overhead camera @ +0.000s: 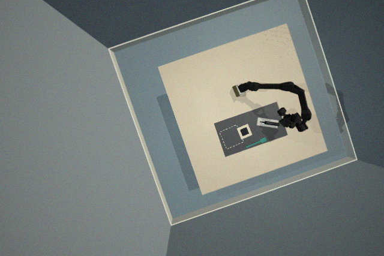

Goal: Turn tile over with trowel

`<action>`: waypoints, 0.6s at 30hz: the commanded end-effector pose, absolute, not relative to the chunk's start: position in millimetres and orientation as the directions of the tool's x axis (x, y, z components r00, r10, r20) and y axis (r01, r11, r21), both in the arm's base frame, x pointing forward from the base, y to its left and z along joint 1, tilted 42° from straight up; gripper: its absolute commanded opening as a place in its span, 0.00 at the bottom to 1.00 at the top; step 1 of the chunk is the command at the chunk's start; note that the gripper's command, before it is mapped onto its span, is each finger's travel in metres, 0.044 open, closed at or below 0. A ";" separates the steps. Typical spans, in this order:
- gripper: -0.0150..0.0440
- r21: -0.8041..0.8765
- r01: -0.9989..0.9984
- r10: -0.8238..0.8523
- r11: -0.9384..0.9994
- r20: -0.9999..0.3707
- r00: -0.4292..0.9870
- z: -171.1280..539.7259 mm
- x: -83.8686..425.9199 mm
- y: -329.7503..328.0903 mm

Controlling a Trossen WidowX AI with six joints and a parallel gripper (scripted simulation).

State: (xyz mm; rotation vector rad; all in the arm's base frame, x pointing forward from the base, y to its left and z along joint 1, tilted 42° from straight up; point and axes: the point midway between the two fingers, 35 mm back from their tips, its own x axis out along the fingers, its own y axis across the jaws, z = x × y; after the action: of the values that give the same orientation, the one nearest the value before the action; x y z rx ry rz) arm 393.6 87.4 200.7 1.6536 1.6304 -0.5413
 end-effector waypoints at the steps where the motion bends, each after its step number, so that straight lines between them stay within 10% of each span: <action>1: 0.71 0.292 0.938 0.662 0.187 -0.743 0.099 196.5 395.4 82.5; 18: 0.71 0.575 0.595 0.660 0.561 -0.745 0.098 185.4 401.0 62.3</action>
State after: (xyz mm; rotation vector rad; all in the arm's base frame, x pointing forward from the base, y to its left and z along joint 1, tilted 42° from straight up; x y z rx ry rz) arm 399.8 66.0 188.9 1.1793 1.5854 -0.0173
